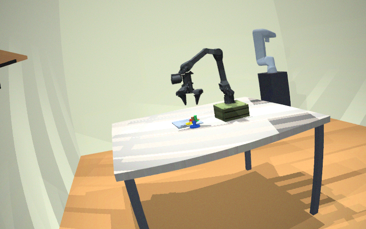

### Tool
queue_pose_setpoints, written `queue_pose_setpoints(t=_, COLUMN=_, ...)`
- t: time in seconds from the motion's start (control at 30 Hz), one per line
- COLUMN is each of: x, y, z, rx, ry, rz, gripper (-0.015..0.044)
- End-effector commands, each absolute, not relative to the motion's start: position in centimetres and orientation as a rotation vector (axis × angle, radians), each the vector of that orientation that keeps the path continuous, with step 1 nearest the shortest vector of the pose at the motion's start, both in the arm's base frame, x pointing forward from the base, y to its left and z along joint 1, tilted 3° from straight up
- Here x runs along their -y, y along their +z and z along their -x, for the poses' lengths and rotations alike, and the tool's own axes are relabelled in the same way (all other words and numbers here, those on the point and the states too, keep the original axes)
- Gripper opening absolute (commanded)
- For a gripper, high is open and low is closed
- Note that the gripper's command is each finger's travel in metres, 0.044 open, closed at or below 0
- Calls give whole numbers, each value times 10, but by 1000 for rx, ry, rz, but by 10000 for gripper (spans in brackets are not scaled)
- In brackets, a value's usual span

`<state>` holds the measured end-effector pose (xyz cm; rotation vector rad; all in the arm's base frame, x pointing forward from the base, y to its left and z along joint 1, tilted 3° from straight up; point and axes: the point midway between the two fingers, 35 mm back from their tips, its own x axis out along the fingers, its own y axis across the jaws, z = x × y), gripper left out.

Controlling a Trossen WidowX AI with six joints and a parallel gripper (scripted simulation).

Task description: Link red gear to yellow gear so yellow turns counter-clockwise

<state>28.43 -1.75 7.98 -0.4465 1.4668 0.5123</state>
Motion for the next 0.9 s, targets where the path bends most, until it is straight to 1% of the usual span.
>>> queue_pose_setpoints(t=0.0, x=18, y=81, z=-285, rx=-1463, ry=515, rz=449, gripper=440)
queue_pose_setpoints(t=0.1, x=-3, y=85, z=-288, rx=-1463, ry=515, rz=449, gripper=440)
queue_pose_setpoints(t=0.33, x=-101, y=107, z=-280, rx=-1461, ry=521, rz=443, gripper=440)
queue_pose_setpoints(t=0.47, x=-156, y=120, z=-260, rx=-1460, ry=526, rz=437, gripper=440)
queue_pose_setpoints(t=0.63, x=-215, y=135, z=-221, rx=-1461, ry=535, rz=428, gripper=440)
queue_pose_setpoints(t=0.87, x=-222, y=137, z=-214, rx=-1461, ry=536, rz=427, gripper=440)
